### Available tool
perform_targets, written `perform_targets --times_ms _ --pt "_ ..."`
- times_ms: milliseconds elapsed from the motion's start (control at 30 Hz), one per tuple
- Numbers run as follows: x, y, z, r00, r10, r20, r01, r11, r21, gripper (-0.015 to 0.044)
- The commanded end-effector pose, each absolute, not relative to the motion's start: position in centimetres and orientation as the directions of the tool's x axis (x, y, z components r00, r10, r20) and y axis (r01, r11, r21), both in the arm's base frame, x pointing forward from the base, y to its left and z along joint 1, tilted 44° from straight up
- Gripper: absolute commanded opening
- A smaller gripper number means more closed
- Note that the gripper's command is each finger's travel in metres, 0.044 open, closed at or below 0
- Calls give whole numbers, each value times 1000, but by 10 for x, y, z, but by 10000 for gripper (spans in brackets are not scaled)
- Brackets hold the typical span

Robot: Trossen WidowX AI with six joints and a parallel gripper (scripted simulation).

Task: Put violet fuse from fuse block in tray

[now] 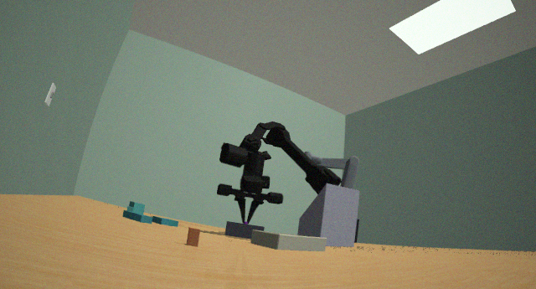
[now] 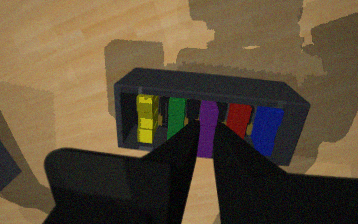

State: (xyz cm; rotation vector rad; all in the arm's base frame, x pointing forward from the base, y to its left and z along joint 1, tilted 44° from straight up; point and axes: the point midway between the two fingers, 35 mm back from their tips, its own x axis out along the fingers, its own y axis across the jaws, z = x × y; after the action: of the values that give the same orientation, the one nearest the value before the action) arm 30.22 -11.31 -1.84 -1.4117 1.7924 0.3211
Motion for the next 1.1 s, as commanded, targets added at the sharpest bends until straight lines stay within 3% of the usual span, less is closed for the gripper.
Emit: perform_targets --times_ms 0,1067 --pt "303 -111 -17 -41 -692 -721 -898 342 -278 0" --pt "304 -100 -5 -41 -693 -720 -898 341 -277 0"
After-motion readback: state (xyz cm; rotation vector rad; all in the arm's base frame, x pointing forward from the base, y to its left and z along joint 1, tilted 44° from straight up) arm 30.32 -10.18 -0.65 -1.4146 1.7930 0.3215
